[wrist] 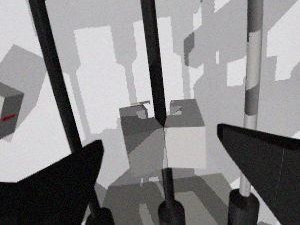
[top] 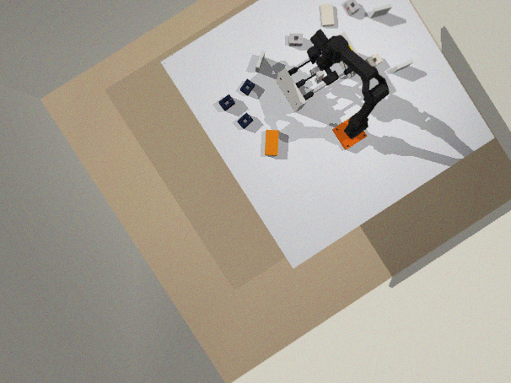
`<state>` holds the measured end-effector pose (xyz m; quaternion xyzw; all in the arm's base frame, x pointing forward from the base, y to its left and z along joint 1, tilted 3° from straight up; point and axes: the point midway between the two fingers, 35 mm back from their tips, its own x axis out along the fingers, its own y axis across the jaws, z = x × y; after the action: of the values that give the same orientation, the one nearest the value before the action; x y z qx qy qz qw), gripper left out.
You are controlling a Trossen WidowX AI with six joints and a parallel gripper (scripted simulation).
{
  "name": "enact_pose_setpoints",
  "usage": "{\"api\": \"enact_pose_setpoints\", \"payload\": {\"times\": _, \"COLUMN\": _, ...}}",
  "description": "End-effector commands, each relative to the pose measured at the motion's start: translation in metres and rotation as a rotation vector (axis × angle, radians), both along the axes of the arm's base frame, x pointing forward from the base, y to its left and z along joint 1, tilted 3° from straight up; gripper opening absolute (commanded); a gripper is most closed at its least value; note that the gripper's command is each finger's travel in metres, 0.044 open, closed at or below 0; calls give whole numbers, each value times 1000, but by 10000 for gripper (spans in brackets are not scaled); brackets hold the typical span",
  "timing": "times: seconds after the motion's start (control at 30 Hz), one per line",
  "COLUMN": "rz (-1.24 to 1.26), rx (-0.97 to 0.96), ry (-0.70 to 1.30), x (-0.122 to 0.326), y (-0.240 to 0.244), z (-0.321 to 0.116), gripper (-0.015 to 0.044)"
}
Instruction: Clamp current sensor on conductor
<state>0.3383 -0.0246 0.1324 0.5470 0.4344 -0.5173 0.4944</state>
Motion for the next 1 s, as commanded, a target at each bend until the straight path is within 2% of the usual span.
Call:
{"api": "enact_pose_setpoints", "payload": {"times": 0.0, "rz": -2, "rx": 7, "ry": 9, "x": -1, "y": 1, "z": -17, "gripper": 440}}
{"api": "enact_pose_setpoints", "payload": {"times": 0.83, "rz": -2, "rx": 7, "ry": 9, "x": 2, "y": 0, "z": -47, "gripper": 440}}
{"api": "enact_pose_setpoints", "payload": {"times": 0.97, "rz": -2, "rx": 0, "ry": 6, "x": 2, "y": -1, "z": -42, "gripper": 413}}
